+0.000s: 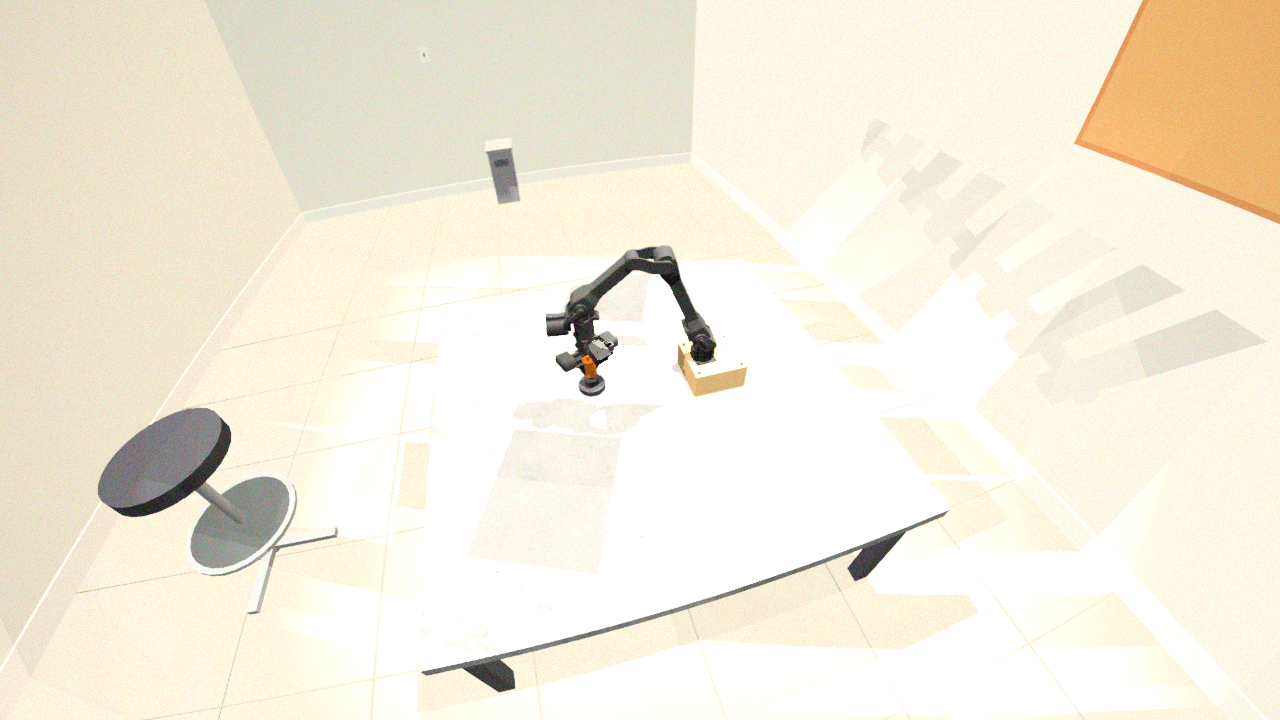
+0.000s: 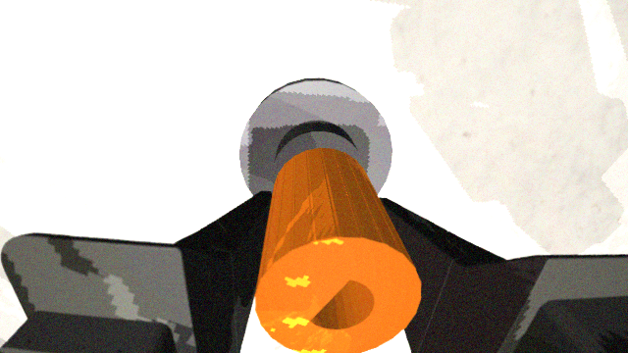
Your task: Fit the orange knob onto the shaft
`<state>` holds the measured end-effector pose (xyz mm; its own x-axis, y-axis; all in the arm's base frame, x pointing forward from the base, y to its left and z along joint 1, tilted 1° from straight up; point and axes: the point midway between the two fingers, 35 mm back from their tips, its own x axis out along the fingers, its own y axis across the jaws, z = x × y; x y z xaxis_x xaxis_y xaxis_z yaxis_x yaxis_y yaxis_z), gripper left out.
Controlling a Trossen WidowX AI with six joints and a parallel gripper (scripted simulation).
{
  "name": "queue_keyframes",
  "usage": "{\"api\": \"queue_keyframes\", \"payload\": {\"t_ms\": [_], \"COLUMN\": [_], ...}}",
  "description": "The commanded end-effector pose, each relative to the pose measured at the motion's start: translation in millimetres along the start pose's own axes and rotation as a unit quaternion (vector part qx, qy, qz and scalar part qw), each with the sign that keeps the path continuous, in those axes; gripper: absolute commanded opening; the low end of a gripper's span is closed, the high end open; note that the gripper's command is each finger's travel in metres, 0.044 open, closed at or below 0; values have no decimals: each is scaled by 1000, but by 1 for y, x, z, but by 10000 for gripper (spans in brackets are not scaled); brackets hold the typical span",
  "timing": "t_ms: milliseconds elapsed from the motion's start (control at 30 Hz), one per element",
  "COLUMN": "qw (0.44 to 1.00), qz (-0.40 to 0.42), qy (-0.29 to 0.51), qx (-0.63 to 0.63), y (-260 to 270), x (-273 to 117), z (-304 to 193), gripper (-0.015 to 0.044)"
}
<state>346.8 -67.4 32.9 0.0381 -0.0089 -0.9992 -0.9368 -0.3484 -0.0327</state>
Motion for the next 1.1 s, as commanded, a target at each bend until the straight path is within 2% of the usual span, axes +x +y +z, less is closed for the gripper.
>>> {"api": "queue_keyframes", "payload": {"t_ms": [0,367,600,1067], "qw": [1000,1000,994,994], "qz": [-2,-2,-2,-2], "qy": [0,0,0,0], "qx": [-2,-6,-106,-106], "y": [-2,-4,-3,0], "x": [0,-5,-6,-1], "z": [-1,-2,-2,0], "gripper": [0,0,0,0]}}
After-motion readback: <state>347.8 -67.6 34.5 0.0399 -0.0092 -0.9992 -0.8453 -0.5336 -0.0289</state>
